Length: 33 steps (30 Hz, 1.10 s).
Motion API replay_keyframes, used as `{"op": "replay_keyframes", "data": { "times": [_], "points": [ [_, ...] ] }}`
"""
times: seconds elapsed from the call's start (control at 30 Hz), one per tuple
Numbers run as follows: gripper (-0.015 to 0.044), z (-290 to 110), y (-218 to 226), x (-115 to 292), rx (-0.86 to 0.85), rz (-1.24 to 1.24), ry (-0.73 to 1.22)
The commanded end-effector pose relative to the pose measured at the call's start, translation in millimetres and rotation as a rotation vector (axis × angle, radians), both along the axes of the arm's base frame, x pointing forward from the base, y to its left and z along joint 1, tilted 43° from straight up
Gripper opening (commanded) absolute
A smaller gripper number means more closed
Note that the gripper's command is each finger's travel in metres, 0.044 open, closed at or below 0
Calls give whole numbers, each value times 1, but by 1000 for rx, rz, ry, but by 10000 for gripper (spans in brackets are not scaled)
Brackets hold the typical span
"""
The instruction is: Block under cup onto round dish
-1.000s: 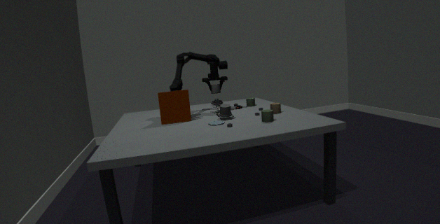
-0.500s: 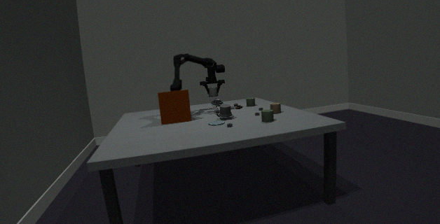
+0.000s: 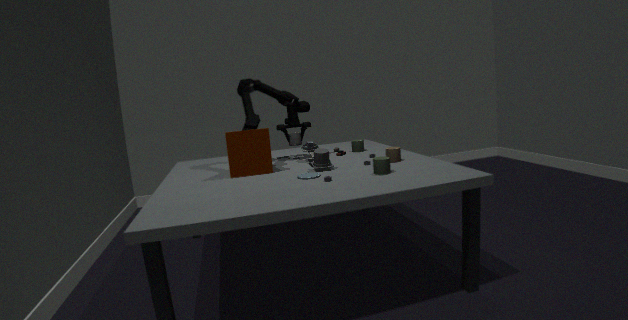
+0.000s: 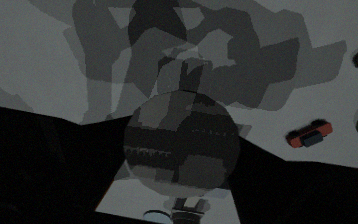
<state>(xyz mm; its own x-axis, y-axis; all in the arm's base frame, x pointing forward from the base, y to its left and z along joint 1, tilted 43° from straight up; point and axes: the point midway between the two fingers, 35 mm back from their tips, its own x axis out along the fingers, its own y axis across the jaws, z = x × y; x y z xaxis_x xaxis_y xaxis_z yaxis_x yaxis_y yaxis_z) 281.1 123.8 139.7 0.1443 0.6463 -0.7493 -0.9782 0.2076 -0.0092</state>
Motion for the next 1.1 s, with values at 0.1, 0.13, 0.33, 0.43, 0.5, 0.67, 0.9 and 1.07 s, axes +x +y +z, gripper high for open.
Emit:
{"op": "replay_keyframes", "data": {
  "times": [0.1, 0.13, 0.33, 0.43, 0.5, 0.67, 0.9, 1.07],
  "points": [
    [0, 1, 34, -24, 26, 7, -11],
    [0, 1, 38, -27, 31, 8, -13],
    [0, -2, 44, -28, 34, 10, -14],
    [0, -11, 51, -26, 34, 10, -14],
    [0, -18, 58, -25, 35, 10, -14],
    [0, -27, 67, -24, 36, 9, -14],
    [0, -30, 70, -23, 37, 10, -14],
    [0, -36, 75, -22, 37, 10, -13]
  ]
}}
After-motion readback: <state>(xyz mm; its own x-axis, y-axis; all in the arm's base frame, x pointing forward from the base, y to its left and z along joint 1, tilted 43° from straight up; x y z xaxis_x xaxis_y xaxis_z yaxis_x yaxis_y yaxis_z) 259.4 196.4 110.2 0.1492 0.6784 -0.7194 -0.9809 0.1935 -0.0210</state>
